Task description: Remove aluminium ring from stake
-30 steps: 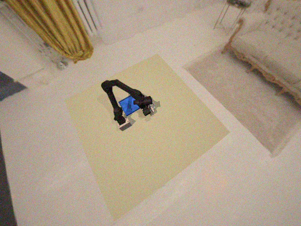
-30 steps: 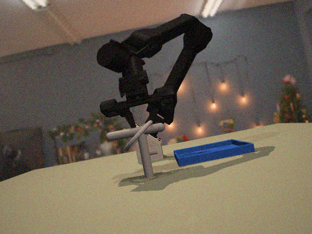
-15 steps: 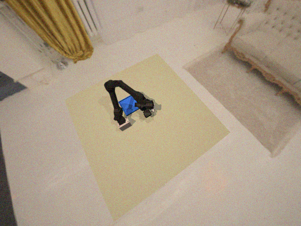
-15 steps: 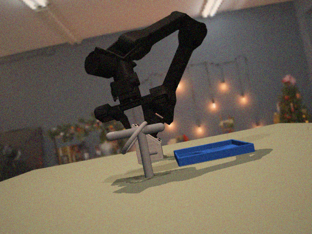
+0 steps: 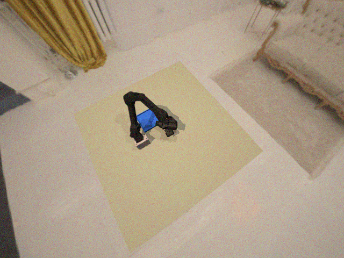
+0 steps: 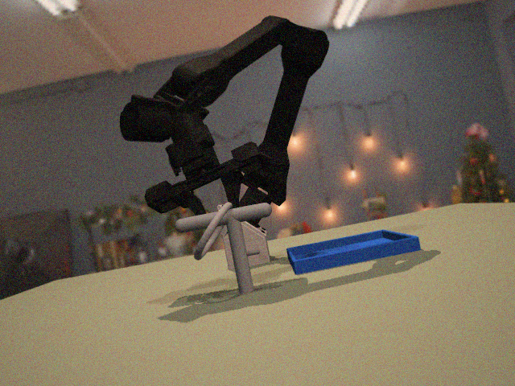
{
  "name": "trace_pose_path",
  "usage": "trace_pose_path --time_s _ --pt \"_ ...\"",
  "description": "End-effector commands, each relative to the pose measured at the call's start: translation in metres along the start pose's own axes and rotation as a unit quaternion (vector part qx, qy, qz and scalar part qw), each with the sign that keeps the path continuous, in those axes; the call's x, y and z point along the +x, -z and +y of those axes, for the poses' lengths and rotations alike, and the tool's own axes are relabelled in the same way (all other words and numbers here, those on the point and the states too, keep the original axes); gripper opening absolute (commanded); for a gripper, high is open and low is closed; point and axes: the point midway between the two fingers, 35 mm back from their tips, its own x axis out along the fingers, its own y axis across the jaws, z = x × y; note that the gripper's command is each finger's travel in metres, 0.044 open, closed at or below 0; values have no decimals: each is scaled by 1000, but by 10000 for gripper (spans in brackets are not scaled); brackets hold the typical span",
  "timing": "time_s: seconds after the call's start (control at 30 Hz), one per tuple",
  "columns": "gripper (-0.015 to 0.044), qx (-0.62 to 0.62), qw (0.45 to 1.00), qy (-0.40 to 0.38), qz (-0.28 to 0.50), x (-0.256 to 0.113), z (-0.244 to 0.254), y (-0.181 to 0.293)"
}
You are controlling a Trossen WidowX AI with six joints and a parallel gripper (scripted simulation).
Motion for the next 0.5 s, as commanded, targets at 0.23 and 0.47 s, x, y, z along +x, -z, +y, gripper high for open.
trace_pose_path --time_s 0.23,0.47 --pt "0 7 999 -41 -28 2 -11 4" --pt "0 12 998 -54 -28 -1 -17 4"
